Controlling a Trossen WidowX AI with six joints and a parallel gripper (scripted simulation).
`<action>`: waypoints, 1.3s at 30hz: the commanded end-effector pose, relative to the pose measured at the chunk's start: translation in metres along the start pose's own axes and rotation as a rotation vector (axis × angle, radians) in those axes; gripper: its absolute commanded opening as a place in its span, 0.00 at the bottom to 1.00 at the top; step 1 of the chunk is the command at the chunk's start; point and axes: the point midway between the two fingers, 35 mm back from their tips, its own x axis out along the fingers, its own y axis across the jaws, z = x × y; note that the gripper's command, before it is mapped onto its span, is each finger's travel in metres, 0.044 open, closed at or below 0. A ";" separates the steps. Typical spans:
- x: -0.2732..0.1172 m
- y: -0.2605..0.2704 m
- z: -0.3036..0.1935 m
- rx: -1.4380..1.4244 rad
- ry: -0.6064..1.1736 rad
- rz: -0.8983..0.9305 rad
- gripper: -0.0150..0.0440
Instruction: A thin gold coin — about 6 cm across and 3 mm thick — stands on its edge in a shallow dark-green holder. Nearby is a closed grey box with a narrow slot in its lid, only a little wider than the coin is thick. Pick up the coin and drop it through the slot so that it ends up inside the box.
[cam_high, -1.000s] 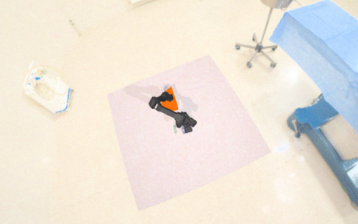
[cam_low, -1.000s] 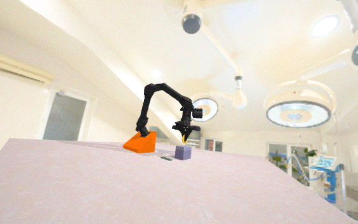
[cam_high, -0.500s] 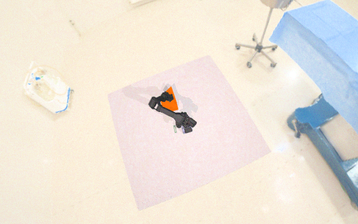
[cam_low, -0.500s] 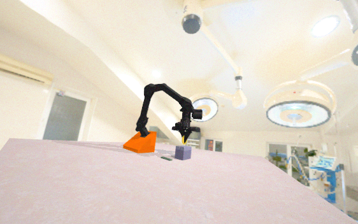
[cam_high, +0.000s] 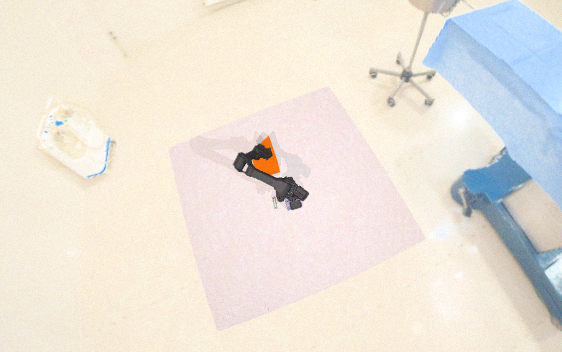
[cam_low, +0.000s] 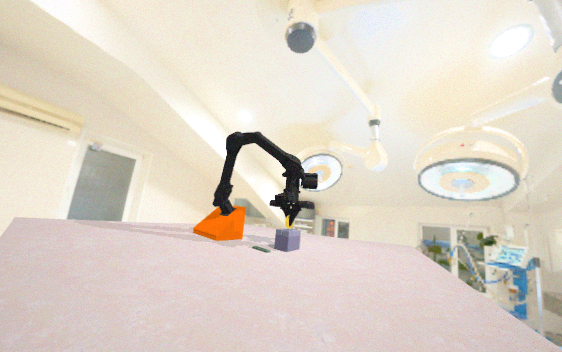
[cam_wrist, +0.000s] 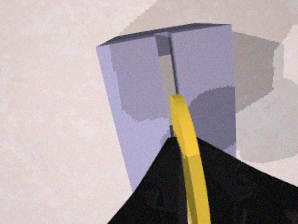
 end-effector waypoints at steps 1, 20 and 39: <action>0.003 -0.001 0.001 -0.006 -0.006 -0.002 0.25; 0.002 0.000 0.000 -0.001 0.000 0.000 0.53; -0.060 -0.004 0.002 -0.008 -0.008 -0.003 1.00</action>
